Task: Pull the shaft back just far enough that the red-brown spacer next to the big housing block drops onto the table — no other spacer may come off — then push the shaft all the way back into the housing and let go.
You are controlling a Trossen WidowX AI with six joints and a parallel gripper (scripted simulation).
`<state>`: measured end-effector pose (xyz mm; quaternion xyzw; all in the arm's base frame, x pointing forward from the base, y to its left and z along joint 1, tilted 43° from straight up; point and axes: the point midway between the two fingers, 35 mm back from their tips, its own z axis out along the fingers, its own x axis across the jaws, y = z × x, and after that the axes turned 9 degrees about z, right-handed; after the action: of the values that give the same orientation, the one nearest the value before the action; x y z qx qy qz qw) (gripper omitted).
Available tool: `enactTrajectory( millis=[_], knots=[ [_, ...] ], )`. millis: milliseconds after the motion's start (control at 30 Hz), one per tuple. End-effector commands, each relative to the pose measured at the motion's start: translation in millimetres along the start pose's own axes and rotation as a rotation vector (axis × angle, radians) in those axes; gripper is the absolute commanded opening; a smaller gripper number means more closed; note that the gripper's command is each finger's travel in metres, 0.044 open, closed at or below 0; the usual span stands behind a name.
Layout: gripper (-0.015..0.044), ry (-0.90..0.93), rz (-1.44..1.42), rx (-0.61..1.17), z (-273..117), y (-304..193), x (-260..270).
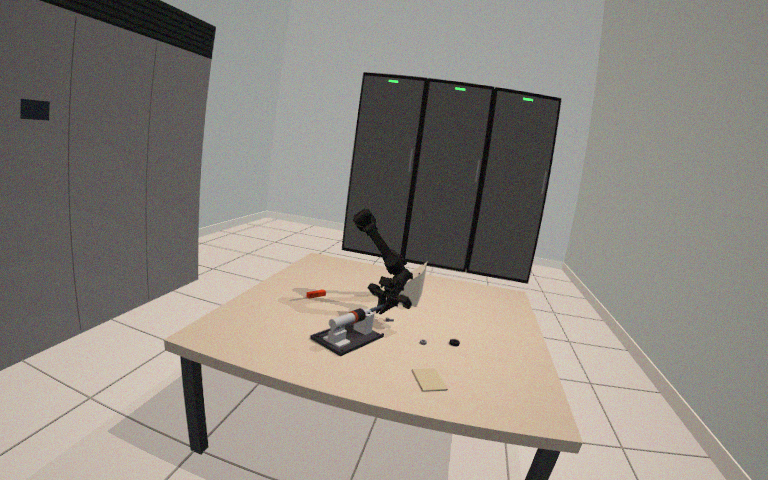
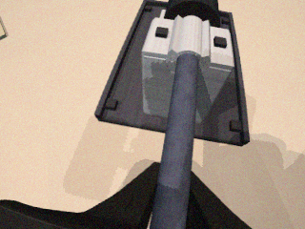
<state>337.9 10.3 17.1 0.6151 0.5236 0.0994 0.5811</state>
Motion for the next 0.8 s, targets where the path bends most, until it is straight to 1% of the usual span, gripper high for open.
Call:
enactTrajectory(
  millis=[0,767],
  knots=[
    [0.0000,-0.004,0.006,0.000,-0.7,-0.5,-0.7],
    [0.0000,-0.004,0.006,0.000,-2.8,-2.6,-1.0]
  ],
)
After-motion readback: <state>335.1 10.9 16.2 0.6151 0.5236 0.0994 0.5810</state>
